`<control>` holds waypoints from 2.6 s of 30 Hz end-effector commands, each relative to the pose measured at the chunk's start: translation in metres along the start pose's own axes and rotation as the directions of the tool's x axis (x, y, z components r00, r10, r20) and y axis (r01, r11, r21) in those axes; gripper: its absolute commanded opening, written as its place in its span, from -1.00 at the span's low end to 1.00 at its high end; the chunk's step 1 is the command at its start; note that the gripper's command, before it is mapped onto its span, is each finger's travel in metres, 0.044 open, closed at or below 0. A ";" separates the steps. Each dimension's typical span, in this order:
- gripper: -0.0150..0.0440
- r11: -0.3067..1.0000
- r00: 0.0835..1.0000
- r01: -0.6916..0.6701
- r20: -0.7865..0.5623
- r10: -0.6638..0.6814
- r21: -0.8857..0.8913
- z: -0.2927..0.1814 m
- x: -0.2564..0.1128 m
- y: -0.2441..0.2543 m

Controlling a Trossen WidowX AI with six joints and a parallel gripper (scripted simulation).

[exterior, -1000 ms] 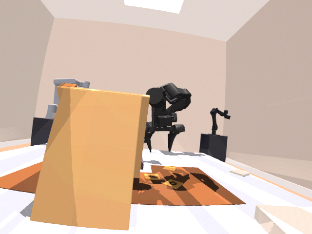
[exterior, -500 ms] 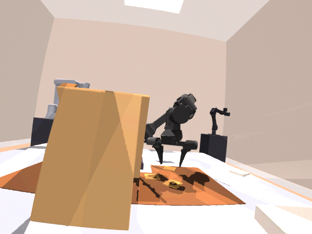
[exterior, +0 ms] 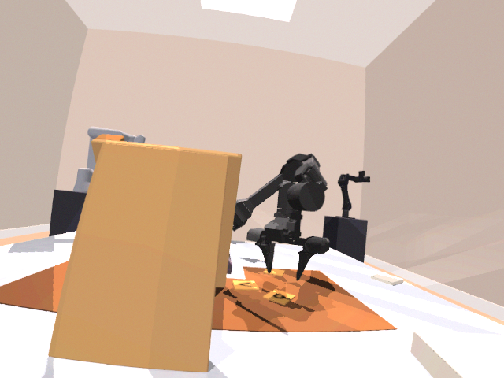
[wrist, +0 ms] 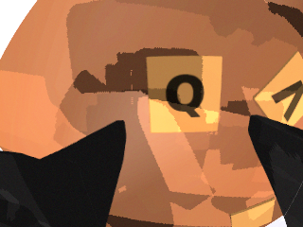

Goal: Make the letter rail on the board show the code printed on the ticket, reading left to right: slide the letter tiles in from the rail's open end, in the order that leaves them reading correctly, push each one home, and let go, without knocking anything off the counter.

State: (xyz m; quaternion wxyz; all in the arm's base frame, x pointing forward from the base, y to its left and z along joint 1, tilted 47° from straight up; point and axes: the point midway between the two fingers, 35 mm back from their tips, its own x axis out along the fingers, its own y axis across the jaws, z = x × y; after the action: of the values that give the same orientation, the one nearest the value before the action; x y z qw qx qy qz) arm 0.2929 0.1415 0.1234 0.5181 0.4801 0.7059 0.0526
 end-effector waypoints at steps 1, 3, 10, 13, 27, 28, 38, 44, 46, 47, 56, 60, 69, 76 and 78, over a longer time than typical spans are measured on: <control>0.66 1.000 1.000 0.006 -0.002 -0.006 0.008 0.000 0.015 -0.001; 0.66 1.000 1.000 0.005 -0.003 -0.005 0.008 0.000 0.026 -0.001; 0.66 1.000 1.000 0.005 -0.003 -0.005 0.008 0.001 0.031 -0.002; 0.66 1.000 1.000 0.005 -0.003 -0.005 0.008 0.001 0.031 -0.002; 0.66 1.000 1.000 0.004 -0.004 -0.004 0.008 0.001 0.047 -0.002; 0.66 1.000 1.000 0.004 -0.004 -0.004 0.008 0.001 0.049 -0.002; 0.66 1.000 1.000 0.004 -0.004 -0.004 0.008 0.000 0.050 -0.002; 0.50 1.000 1.000 0.004 -0.004 -0.004 0.008 0.000 0.050 -0.002; 0.46 1.000 1.000 0.004 -0.004 -0.004 0.008 0.000 0.050 -0.002; 0.44 1.000 1.000 0.004 -0.004 -0.004 0.008 0.000 0.050 -0.002; 0.03 1.000 1.000 0.004 -0.004 -0.004 0.008 0.000 0.046 -0.002; -0.32 1.000 1.000 0.004 -0.004 -0.004 0.008 0.000 0.044 -0.003; -0.49 1.000 1.000 0.005 -0.004 -0.005 0.009 0.001 0.038 -0.003; -0.49 1.000 1.000 0.005 -0.003 -0.005 0.009 0.001 0.034 -0.004; -0.49 1.000 1.000 0.005 -0.003 -0.005 0.009 0.002 0.032 -0.005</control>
State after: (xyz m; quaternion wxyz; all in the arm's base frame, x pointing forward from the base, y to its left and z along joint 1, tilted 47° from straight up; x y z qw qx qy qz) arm 0.2912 0.1638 0.0960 0.5142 0.4811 0.7085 0.0460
